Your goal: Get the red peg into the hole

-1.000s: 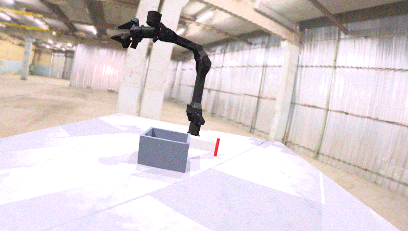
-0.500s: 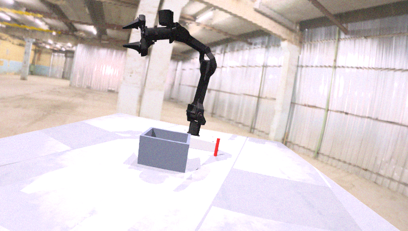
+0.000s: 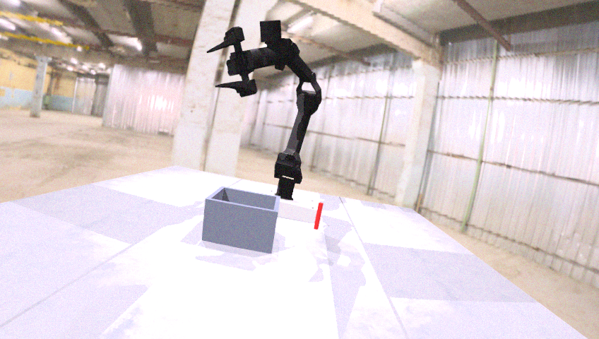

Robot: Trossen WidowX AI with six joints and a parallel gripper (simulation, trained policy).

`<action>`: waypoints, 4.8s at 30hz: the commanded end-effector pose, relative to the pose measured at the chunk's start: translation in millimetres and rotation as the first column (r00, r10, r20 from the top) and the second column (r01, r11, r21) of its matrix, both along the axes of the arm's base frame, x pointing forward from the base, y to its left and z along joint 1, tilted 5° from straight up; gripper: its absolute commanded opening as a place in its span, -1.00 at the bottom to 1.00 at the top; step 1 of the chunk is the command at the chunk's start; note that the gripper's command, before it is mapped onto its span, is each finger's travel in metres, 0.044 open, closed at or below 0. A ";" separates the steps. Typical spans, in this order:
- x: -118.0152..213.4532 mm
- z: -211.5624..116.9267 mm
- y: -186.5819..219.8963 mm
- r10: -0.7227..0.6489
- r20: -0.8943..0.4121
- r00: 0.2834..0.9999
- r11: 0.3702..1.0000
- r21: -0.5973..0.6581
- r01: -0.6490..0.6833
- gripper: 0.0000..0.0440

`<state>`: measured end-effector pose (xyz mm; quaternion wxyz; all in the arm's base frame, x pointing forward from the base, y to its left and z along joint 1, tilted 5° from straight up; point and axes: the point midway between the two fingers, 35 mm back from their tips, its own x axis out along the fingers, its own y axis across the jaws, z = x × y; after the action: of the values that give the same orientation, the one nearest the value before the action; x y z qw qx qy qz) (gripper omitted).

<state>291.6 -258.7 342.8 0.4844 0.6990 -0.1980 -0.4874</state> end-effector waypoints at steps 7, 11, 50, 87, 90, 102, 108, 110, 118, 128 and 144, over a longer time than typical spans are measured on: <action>18.3 -32.7 75.7 0.268 -0.189 0.945 0.963 0.060 -0.262 1.00; 20.6 -46.8 107.6 0.375 -0.261 0.890 0.927 0.095 -0.363 1.00; -81.3 -228.0 325.6 0.770 -0.624 -0.128 0.386 0.617 -0.686 1.00; -98.4 -329.5 349.2 0.815 -0.507 -0.281 0.208 0.708 -0.674 -1.00; -91.4 -321.9 345.1 0.798 -0.534 -0.280 0.210 0.681 -0.702 -1.00; -64.9 -274.1 322.9 0.721 -0.629 -0.291 0.205 0.594 -0.778 -1.00; -50.2 -249.5 308.1 0.691 -0.666 -0.281 0.216 0.561 -0.799 -1.00; -45.1 -242.1 302.0 0.683 -0.676 -0.276 0.223 0.552 -0.803 -1.00; -27.4 -227.7 271.0 0.670 -0.700 -0.246 0.263 0.534 -0.803 -1.00; -9.5 -221.3 231.1 0.668 -0.717 -0.198 0.320 0.517 -0.794 -1.00; 17.9 -231.2 171.8 0.678 -0.726 -0.114 0.399 0.494 -0.773 -1.00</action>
<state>304.3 -79.2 113.7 0.7221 0.2973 0.4760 -0.4044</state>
